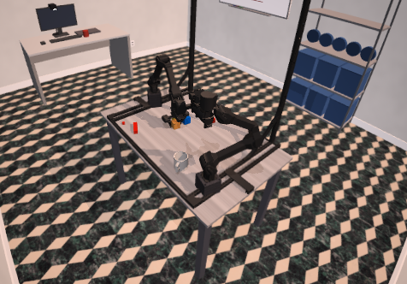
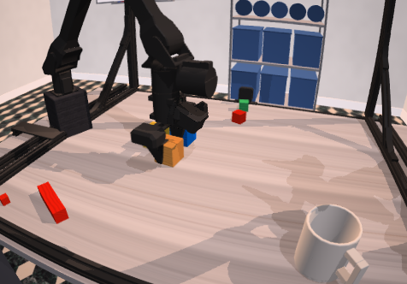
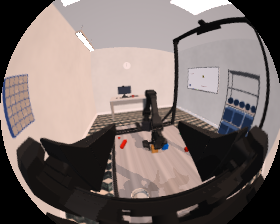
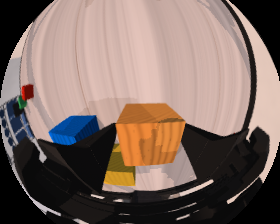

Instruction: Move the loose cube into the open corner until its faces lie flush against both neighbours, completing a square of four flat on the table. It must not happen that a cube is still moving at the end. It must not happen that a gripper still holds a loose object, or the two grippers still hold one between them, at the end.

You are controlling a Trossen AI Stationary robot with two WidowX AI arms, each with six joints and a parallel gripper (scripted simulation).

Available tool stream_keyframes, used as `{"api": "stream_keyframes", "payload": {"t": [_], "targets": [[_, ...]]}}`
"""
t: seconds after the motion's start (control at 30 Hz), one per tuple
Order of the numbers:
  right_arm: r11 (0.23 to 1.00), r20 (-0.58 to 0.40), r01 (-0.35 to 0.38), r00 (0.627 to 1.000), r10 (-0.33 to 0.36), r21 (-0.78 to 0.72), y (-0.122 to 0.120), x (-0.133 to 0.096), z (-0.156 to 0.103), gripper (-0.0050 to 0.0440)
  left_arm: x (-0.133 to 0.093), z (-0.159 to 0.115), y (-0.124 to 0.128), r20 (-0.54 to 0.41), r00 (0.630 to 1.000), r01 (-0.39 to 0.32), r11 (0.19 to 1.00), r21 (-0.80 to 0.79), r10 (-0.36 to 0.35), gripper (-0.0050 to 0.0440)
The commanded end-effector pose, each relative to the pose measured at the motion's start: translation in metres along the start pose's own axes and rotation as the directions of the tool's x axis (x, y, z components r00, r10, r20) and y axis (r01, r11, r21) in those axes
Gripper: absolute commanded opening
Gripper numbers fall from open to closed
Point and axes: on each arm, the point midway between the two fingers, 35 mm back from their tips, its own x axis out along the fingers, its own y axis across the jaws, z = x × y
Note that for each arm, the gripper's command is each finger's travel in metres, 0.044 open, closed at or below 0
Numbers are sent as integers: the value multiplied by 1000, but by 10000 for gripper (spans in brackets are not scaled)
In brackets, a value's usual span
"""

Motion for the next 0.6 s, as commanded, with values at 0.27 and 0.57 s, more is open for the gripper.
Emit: {"api": "stream_keyframes", "payload": {"t": [0.27, 0.57], "targets": [[1000, -1, 0, 1000, 0, 2, 0, -26, 2, 366, 0, 0, -1, 0, 1000, 2, 1000, -3, -2, 400], [1000, -1, 0, 1000, 0, 2, 0, -74, 0, 366, 0, 0, -1, 0, 1000, 2, 1000, -3, -2, 400]]}}
